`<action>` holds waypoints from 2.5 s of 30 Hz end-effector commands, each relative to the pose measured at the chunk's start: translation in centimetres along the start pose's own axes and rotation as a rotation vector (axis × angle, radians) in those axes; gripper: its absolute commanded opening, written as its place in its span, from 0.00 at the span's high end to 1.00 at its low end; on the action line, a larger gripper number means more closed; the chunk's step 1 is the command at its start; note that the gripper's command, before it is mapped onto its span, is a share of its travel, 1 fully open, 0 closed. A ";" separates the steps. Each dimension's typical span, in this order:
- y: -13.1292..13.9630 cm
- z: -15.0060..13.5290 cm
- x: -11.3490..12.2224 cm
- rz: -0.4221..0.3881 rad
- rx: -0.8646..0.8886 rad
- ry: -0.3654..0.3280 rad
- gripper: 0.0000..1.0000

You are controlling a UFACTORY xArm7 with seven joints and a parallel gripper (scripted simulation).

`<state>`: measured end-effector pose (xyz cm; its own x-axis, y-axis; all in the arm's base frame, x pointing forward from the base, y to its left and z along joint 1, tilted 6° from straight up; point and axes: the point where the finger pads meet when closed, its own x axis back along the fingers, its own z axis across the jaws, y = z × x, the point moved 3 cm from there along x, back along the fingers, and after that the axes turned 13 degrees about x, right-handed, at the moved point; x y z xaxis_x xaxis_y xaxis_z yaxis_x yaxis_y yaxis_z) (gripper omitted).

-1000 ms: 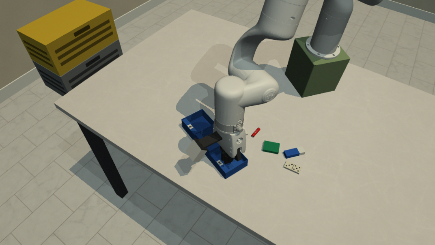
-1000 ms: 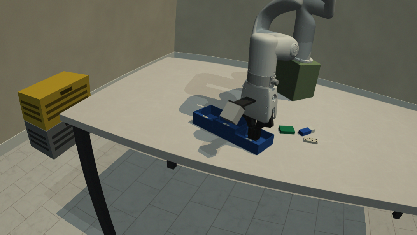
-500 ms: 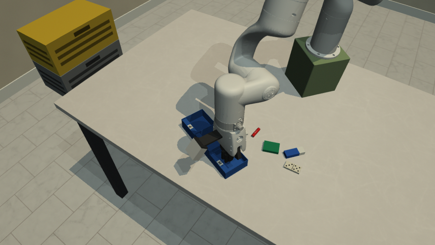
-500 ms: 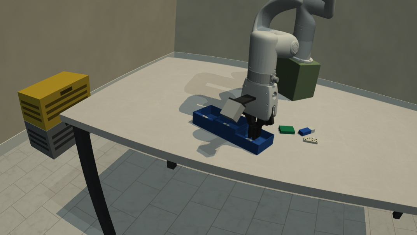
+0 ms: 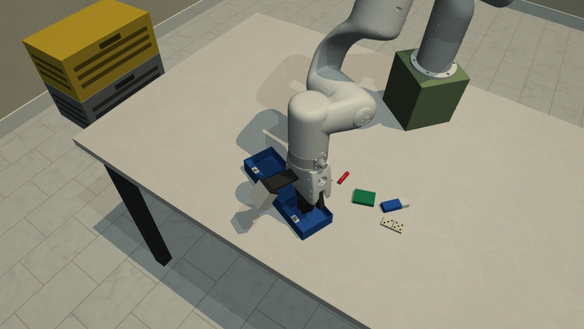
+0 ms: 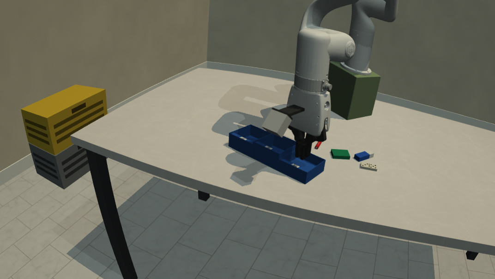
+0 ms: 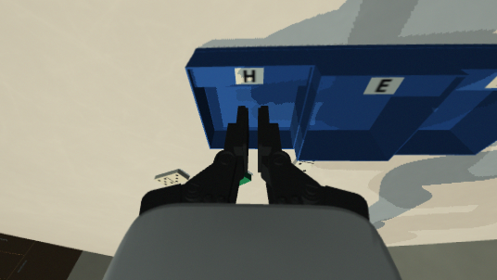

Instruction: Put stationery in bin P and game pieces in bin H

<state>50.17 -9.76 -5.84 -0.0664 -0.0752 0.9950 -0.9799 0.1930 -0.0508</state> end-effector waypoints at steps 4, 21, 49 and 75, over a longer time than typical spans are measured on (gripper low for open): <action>-0.2 0.0 2.2 0.005 0.000 0.000 0.93; -0.2 0.0 9.5 0.005 0.000 0.000 0.93; 2.7 -1.4 13.4 0.004 -0.241 -0.001 0.44; 14.3 -7.3 3.2 0.003 -0.856 -0.002 0.44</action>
<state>37.55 -1.01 -2.34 -0.0395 -0.0887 0.9953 -0.5539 0.8310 0.0520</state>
